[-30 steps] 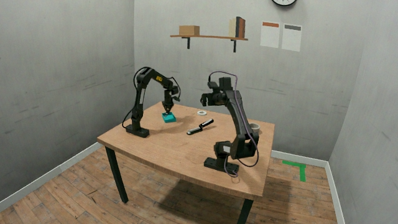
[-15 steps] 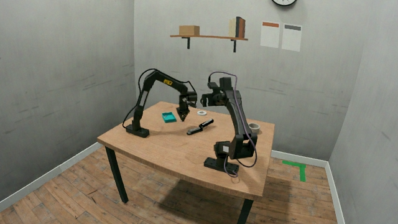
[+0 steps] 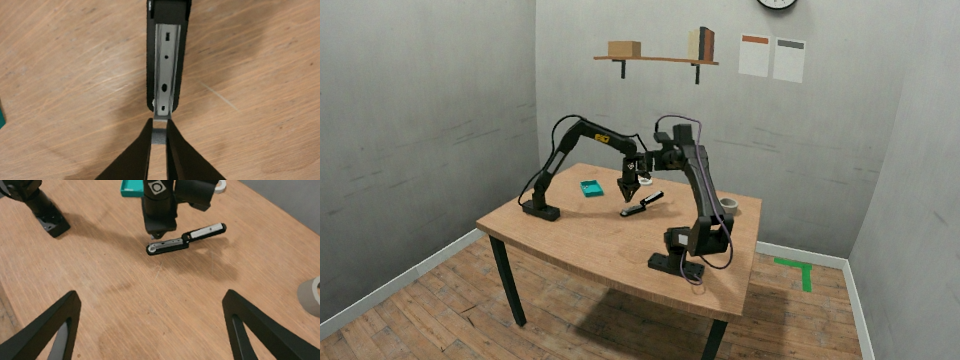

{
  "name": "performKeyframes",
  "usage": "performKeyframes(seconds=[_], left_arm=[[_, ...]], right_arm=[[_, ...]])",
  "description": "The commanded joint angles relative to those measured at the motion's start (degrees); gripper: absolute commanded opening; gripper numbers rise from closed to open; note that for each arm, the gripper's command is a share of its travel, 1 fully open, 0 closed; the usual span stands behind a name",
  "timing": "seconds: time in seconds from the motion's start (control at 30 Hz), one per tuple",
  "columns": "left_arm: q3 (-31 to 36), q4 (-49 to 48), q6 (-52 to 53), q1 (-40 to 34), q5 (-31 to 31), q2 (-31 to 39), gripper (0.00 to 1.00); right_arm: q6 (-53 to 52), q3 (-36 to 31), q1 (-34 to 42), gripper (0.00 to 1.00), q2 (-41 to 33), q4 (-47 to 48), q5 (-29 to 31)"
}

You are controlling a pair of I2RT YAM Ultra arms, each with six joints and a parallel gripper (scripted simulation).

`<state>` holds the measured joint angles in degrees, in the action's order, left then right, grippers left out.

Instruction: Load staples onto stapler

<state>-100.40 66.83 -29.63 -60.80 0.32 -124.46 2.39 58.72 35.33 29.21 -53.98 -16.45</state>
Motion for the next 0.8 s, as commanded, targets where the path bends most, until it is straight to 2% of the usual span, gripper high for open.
performKeyframes(seconds=[0.0, 0.3, 0.53, 0.6, 0.77], left_arm=[[-2.9, 1.1, -0.7, -0.7, -0.9, -0.8, 0.06], [0.5, -1.9, -0.7, -0.5, -0.9, -1.5, 0.06], [-0.1, -1.8, -0.7, -0.5, -0.9, -1.0, 0.06], [-1.0, -4.5, -1.1, -0.3, -0.9, -2.0, 0.06], [1.5, -3.8, -1.0, -0.3, -1.0, -2.7, 0.06]], right_arm=[[0.5, 1.5, -0.6, 1.0, -1.4, -1.3, -0.6], [0.2, 1.0, -0.7, 1.0, -0.8, -1.3, -0.5], [0.2, 1.0, -0.7, 1.0, -0.8, -1.3, -0.5], [0.2, 1.0, -0.7, 1.0, -0.8, -1.3, -0.5], [0.2, 1.0, -0.7, 1.0, -0.8, -1.3, -0.5]])
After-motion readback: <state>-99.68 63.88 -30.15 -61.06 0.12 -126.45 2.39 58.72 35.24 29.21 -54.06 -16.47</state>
